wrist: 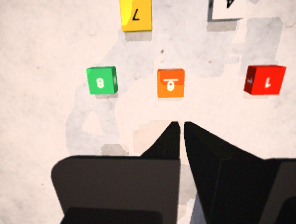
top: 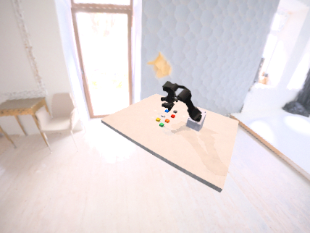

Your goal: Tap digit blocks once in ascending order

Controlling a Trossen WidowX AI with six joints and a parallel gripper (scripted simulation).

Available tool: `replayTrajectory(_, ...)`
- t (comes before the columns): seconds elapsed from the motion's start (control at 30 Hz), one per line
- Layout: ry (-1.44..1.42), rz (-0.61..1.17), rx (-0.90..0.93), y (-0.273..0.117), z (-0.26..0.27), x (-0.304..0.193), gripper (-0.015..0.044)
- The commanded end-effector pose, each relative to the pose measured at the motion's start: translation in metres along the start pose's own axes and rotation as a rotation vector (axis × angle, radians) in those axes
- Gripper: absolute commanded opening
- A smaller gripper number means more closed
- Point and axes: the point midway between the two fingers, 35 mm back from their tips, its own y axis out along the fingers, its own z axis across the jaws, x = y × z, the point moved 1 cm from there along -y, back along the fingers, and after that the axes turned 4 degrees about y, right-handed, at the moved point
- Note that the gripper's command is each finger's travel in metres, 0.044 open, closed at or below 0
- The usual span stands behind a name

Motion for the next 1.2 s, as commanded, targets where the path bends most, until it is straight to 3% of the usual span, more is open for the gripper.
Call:
replayTrajectory(0.0, -0.005, 0.007, -0.003, -0.011, 0.001, -0.002, 0.002)
replayTrajectory(0.33, -0.007, 0.004, -0.002, -0.011, 0.047, 0.069, 0.002)
replayTrajectory(0.53, -0.008, 0.004, -0.002, -0.008, 0.049, 0.071, 0.002)
replayTrajectory(0.73, -0.008, 0.003, 0.001, 0.067, 0.049, 0.071, 0.002)
replayTrajectory(1.17, -0.008, 0.003, 0.001, 0.077, 0.049, 0.07, 0.002)
